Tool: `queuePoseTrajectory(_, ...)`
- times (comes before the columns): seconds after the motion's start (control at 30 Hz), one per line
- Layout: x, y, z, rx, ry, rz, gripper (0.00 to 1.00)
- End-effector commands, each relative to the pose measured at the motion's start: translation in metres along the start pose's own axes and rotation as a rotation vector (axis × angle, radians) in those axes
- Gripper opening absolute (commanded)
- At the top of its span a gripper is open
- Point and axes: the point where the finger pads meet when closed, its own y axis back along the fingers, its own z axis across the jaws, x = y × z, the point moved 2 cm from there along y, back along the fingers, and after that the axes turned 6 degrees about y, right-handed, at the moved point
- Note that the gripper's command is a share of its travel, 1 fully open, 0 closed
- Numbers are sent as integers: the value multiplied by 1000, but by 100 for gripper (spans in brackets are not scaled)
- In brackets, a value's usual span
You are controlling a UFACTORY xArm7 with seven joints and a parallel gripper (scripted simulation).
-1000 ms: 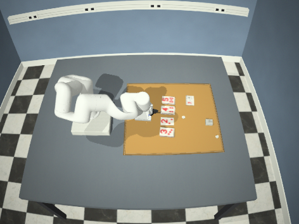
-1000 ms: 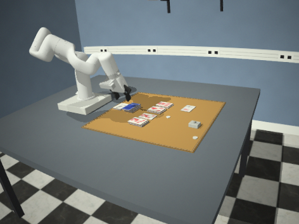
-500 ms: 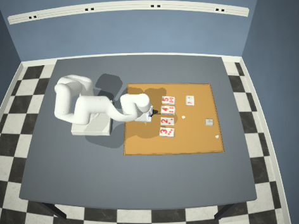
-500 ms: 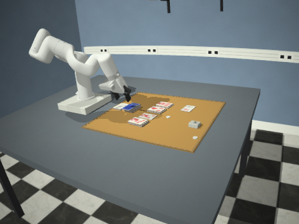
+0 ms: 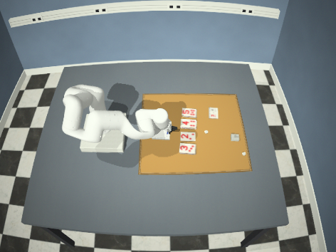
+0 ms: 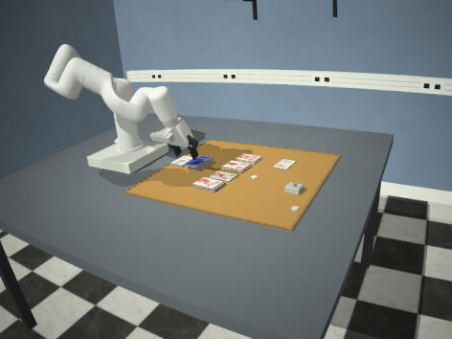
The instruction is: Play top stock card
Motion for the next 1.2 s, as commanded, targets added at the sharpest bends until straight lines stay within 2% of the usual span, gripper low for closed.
queuePoseTrajectory(0.0,2,-3,-1,3,1,2,87)
queuePoseTrajectory(0.47,11,-25,0,3,1,2,87)
queuePoseTrajectory(1.17,12,-27,0,3,1,2,87)
